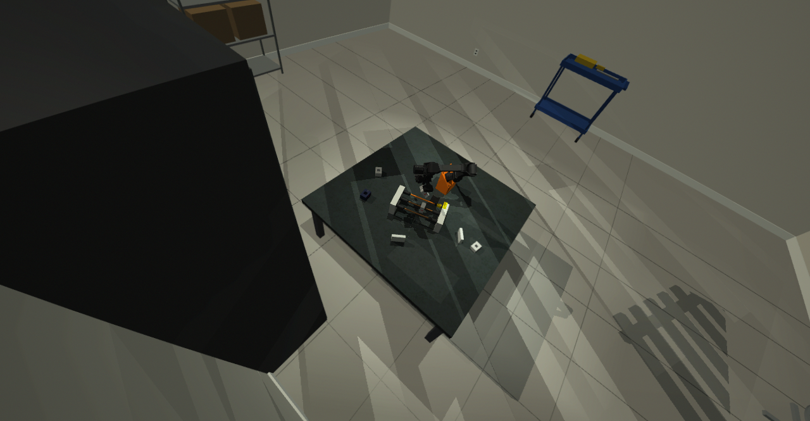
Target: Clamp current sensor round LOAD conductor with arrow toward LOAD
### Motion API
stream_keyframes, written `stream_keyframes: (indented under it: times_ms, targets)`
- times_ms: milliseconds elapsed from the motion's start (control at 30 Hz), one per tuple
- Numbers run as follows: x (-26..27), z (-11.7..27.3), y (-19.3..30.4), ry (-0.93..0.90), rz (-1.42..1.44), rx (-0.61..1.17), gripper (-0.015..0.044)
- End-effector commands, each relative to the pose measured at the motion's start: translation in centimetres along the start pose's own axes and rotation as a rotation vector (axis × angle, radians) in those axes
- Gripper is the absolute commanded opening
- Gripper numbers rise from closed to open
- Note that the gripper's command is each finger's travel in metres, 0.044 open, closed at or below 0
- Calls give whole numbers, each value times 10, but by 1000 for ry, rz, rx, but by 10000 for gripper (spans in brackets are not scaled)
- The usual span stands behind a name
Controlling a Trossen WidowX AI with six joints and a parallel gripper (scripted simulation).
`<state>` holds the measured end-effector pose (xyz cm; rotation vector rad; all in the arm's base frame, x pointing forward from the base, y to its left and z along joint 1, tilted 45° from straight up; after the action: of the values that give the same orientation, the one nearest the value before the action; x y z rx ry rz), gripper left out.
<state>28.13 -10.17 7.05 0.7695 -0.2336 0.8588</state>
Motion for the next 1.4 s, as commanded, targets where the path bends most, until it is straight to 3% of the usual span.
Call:
stream_keyframes:
  times_ms: [0, 400, 1367]
  targets:
    - [3, 1, -10, -6, -113, -12, 0]
    - [9, -4, -35, -10, -482, -12, 0]
    - [10, -46, -37, -11, -487, -11, 0]
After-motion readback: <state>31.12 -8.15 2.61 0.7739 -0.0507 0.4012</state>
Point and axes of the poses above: the point midway between the two fingers, 35 mm back from their tips, its own z axis back along the fingers, its own x axis across the jaws, y = z × x, the point moved 8 cm from there along z, back along the fingers, and after that the axes turned 4 degrees about -z, right-handed, at the moved point
